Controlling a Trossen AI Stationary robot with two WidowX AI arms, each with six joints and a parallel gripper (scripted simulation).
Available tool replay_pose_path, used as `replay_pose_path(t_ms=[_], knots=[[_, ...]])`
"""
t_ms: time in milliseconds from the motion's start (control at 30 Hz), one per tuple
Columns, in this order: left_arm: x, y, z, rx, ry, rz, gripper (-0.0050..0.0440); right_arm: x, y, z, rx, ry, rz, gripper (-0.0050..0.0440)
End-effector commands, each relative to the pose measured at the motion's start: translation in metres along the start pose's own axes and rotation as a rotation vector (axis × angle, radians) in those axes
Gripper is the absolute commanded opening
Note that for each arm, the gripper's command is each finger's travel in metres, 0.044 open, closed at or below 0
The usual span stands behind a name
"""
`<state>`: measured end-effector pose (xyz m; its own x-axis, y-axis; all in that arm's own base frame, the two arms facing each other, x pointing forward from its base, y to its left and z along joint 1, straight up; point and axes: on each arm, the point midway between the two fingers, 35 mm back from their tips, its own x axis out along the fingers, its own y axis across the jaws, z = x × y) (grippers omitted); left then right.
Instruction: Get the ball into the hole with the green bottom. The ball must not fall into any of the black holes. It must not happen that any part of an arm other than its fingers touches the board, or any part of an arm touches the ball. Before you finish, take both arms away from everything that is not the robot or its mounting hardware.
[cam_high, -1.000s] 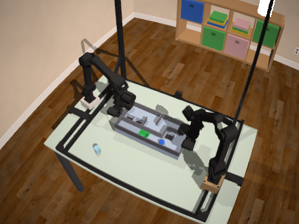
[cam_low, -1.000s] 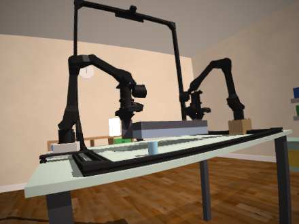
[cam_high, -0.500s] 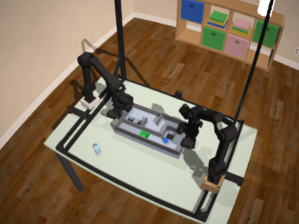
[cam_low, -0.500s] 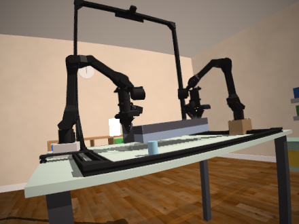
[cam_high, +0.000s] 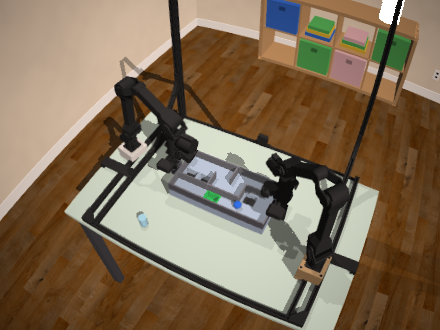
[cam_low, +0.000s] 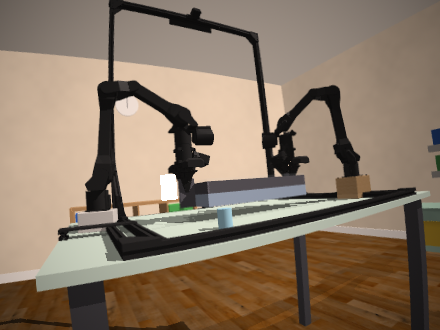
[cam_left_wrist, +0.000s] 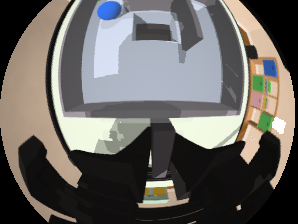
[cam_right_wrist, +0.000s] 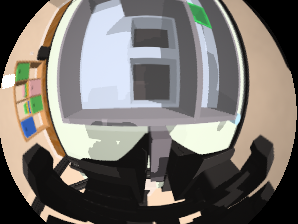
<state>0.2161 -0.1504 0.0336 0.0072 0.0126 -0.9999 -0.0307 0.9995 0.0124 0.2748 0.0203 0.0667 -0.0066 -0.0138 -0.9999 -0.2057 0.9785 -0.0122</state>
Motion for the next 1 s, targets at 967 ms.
replay_pose_path(t_ms=[967], knots=[[-0.008,0.002,-0.001,0.002,0.038,-0.005,0.002,0.007,-0.001,0.001,0.002,-0.04,0.005,0.002]])
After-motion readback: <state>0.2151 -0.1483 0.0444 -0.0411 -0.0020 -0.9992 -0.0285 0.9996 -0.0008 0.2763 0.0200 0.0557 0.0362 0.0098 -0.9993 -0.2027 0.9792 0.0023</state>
